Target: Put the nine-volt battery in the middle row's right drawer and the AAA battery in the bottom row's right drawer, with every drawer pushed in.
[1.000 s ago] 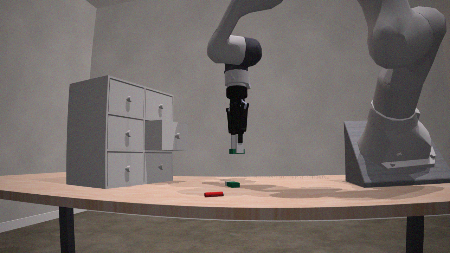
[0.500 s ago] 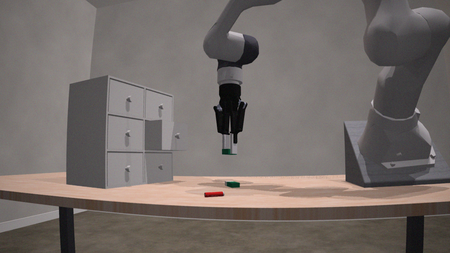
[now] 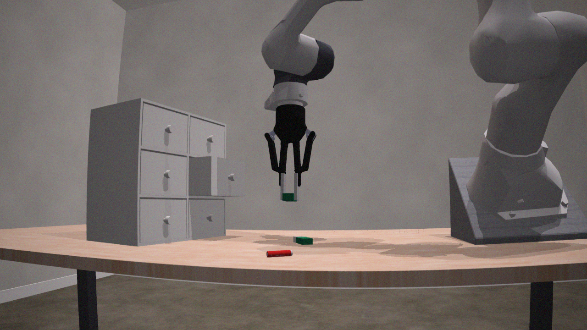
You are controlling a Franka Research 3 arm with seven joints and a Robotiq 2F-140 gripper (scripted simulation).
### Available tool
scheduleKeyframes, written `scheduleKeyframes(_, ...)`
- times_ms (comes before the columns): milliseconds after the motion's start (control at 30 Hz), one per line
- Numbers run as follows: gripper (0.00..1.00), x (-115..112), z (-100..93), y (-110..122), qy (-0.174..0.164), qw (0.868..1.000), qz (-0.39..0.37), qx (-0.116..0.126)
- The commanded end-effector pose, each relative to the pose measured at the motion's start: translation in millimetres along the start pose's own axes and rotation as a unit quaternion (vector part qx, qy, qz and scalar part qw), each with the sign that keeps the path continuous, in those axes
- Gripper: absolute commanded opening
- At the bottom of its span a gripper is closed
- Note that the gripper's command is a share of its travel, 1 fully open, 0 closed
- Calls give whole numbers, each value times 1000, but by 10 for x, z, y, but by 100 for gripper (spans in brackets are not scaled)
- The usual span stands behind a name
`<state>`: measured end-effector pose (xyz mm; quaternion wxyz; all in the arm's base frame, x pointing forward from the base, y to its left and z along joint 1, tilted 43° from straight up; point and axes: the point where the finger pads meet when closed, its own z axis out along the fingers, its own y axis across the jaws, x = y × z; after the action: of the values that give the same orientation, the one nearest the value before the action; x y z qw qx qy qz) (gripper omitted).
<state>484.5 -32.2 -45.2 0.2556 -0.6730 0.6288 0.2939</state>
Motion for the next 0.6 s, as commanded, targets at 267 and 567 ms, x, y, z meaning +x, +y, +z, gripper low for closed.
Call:
scheduleKeyframes(267, 14, -354, -2, -111, 8, 962, -273, -4)
scheduleKeyframes(567, 14, -570, -3, -160, 12, 903, -430, -8)
